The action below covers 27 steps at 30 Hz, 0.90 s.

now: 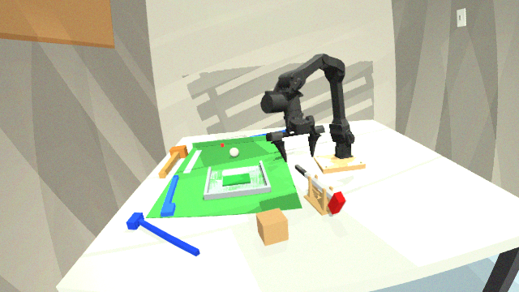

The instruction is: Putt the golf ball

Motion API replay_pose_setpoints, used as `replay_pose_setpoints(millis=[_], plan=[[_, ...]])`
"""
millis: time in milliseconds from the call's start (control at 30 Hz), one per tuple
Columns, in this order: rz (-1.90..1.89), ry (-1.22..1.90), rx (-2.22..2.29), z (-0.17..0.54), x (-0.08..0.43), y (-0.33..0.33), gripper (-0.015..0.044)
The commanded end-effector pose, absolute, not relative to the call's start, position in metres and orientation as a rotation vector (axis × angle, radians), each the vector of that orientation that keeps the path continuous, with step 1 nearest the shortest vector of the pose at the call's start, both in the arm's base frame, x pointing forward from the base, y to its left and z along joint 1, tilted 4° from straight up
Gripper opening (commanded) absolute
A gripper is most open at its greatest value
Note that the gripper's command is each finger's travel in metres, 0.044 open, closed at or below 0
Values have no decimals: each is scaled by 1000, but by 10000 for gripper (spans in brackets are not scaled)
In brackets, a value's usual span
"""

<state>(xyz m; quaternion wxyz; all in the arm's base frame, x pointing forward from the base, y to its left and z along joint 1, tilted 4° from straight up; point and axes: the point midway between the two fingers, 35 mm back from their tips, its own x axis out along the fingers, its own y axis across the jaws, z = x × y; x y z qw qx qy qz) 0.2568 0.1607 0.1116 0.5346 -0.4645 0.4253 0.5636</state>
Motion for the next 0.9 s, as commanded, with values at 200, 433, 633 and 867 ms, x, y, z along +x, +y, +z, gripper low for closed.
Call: replay_pose_setpoints(millis=[200, 433, 633, 867], plan=[[1360, 1016, -1113, 88, 254, 158, 440], [1360, 1017, -1113, 68, 254, 157, 440], [1360, 1017, -1113, 64, 254, 157, 440], [1360, 1017, -1113, 54, 255, 156, 440]])
